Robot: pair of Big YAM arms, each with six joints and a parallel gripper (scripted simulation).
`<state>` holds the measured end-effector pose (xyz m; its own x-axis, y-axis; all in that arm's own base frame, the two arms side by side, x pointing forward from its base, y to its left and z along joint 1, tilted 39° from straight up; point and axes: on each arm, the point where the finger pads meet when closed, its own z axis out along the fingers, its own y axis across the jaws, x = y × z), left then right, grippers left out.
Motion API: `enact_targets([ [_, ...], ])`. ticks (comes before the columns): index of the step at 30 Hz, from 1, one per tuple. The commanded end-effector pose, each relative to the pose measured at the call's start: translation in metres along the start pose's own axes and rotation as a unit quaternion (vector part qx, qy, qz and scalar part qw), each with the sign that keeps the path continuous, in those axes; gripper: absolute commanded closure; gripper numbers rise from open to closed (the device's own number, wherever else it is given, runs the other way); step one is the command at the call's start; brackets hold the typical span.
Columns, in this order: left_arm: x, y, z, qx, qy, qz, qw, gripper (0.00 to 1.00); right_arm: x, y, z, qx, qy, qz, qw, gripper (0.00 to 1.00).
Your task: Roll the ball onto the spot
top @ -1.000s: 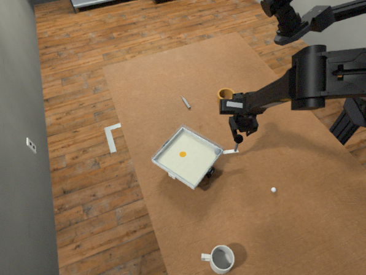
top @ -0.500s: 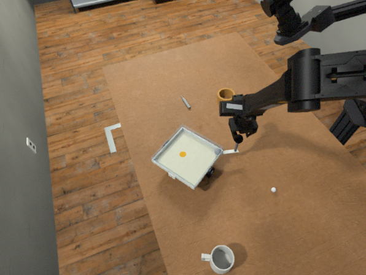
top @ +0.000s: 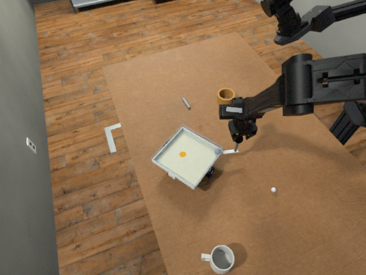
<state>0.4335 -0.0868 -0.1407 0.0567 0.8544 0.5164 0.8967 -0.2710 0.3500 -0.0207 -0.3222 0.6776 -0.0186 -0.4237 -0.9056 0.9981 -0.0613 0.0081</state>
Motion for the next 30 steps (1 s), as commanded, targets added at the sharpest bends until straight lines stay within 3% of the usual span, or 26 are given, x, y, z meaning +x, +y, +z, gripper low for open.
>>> enact_targets([
  [1, 0.001, 0.007, 0.007, -0.006, -0.001, -0.002, 1.000, 0.43, -0.022, -0.003, 0.004, 0.004, -0.019, -0.006, 1.000, 0.00],
  [2, 0.001, 0.007, 0.007, -0.006, -0.001, -0.002, 1.000, 0.43, -0.022, -0.003, 0.004, 0.004, -0.019, -0.006, 1.000, 0.00],
  [3, -0.008, 0.020, -0.008, -0.026, -0.009, 0.002, 1.000, 0.43, -0.022, -0.003, 0.004, 0.004, -0.019, -0.006, 1.000, 0.00],
  [9, 0.001, 0.005, 0.013, -0.005, -0.001, -0.001, 1.000, 0.43, -0.022, -0.003, 0.004, 0.004, -0.019, -0.006, 1.000, 0.00],
  [30, 0.002, 0.013, 0.011, -0.014, -0.003, -0.004, 1.000, 0.43, -0.022, -0.003, 0.004, 0.004, -0.019, -0.006, 1.000, 0.00],
])
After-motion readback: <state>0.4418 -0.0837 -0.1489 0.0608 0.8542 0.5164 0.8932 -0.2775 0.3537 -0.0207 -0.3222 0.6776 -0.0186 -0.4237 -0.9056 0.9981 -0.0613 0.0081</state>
